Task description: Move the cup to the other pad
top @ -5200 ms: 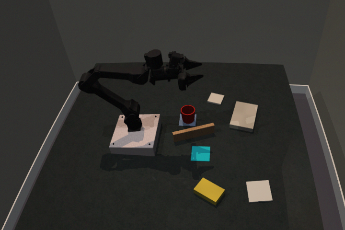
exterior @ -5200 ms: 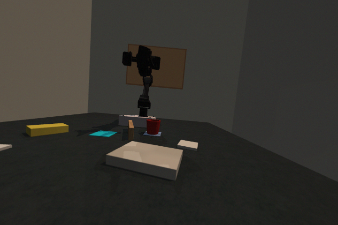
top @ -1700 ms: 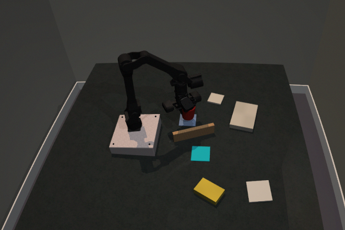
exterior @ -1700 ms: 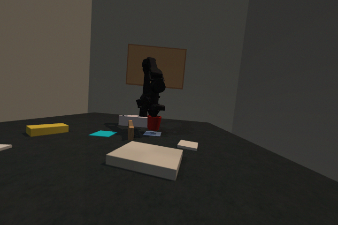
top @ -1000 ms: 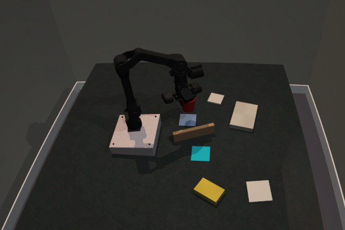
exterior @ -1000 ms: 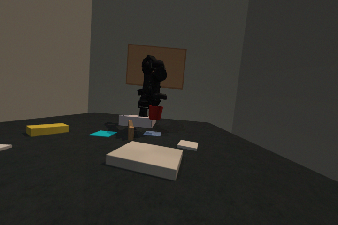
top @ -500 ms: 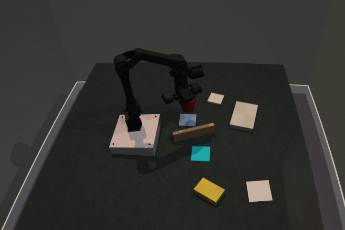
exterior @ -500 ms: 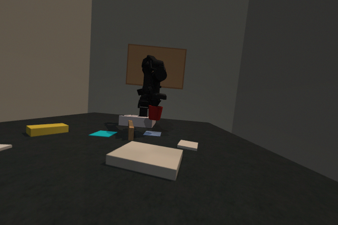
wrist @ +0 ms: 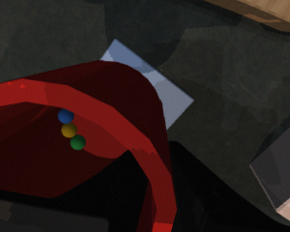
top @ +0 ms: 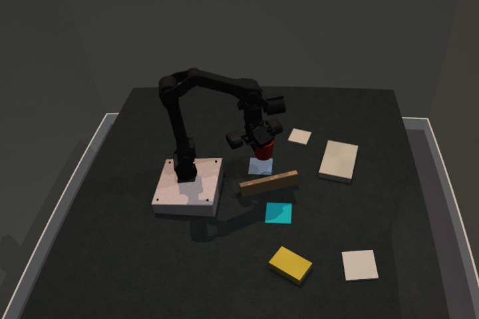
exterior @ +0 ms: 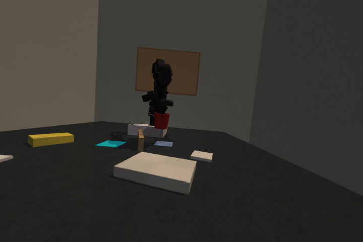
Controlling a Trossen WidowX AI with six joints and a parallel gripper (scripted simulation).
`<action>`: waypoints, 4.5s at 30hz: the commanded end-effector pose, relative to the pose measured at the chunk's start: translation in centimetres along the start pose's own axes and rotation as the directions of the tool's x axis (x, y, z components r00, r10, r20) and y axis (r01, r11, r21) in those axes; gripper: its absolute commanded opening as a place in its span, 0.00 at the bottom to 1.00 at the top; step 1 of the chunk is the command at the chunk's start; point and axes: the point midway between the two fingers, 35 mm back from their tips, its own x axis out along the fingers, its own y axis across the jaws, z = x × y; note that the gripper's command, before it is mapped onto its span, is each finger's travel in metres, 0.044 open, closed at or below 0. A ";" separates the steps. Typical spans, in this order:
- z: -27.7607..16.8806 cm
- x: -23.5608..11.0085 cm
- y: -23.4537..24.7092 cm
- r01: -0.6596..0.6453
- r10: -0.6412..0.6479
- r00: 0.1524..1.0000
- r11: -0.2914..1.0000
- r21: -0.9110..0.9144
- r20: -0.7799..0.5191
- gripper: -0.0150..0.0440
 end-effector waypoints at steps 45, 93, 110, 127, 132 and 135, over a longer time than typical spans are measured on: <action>9.6 -0.4 -1.9 0.008 -0.008 1.000 1.000 -0.001 0.015 0.25; 20.2 -0.7 -4.7 0.011 -0.011 1.000 1.000 0.000 0.026 0.25; 20.4 1.7 -4.6 0.011 -0.011 1.000 1.000 0.000 0.026 0.25; 20.5 4.4 -4.7 0.011 -0.011 1.000 1.000 0.000 0.026 0.25; 20.5 5.2 -4.7 0.011 -0.011 1.000 1.000 0.000 0.026 0.25; 20.5 5.7 -4.8 0.012 -0.012 1.000 1.000 0.000 0.026 0.25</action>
